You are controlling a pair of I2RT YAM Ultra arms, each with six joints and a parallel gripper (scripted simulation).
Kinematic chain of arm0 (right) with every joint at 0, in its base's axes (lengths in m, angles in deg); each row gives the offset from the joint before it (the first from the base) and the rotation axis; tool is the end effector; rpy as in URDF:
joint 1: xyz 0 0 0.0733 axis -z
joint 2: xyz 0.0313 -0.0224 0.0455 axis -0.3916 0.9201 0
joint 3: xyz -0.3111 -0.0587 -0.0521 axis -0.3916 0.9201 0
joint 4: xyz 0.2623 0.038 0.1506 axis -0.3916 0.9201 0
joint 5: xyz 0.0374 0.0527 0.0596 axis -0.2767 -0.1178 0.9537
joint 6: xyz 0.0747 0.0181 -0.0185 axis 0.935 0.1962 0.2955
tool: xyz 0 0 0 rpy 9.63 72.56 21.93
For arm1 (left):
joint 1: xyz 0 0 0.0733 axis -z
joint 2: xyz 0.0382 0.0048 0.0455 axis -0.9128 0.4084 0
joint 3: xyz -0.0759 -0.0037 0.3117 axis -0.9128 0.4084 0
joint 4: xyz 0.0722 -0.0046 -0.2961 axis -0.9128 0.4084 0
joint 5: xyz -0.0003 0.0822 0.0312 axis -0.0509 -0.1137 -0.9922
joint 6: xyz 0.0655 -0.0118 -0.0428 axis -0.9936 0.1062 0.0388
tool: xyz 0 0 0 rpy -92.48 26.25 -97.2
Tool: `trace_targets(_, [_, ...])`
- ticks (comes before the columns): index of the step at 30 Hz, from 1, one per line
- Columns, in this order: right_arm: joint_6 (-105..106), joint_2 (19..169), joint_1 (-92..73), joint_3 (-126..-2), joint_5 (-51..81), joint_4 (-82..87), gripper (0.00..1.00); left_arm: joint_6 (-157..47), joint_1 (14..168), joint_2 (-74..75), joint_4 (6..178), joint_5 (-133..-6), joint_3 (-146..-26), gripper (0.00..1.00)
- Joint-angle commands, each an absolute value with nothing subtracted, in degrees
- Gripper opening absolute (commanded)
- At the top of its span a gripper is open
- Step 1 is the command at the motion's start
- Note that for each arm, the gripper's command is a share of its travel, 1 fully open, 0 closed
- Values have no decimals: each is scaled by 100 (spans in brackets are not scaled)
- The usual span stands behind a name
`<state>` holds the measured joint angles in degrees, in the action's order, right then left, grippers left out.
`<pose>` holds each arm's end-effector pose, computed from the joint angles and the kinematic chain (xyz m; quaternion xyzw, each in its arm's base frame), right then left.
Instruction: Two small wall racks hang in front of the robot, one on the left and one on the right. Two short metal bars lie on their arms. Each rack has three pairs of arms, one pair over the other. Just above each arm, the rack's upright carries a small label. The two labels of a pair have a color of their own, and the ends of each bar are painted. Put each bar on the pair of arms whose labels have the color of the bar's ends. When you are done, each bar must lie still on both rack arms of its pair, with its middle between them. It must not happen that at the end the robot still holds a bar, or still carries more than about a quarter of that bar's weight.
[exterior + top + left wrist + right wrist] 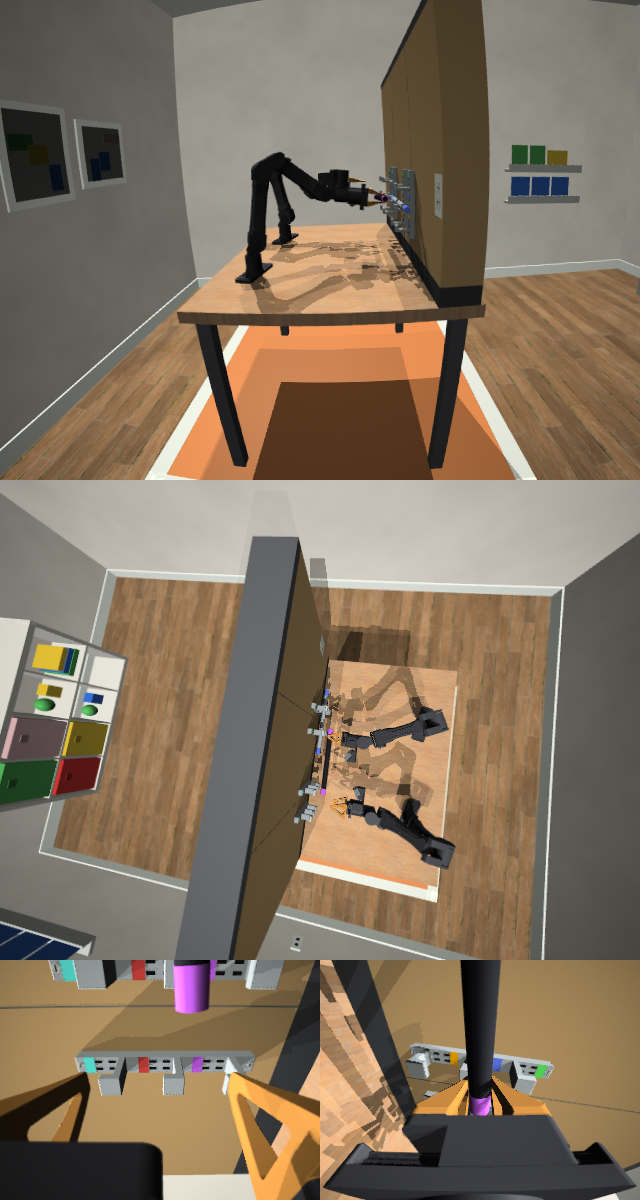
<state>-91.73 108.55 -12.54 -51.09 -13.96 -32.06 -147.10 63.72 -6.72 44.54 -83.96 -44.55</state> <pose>0.3937 0.2483 0.2752 -0.5994 0.4507 -0.4454 0.4891 0.3323 0.0278 0.2576 0.4369 0.5593 0.5572 0.4311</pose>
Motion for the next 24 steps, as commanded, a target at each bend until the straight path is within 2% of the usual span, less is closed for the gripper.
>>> trace_targets(1, [-8959,10784,-1315,-5430,-1426,-3590,0,-14693,6339,-635,4349,-8447,-4427,100])
trace_targets(24, [-8960,10810,-1304,-5427,-1417,-3616,0,-14693,6715,-495,4146,-8821,-4363,100])
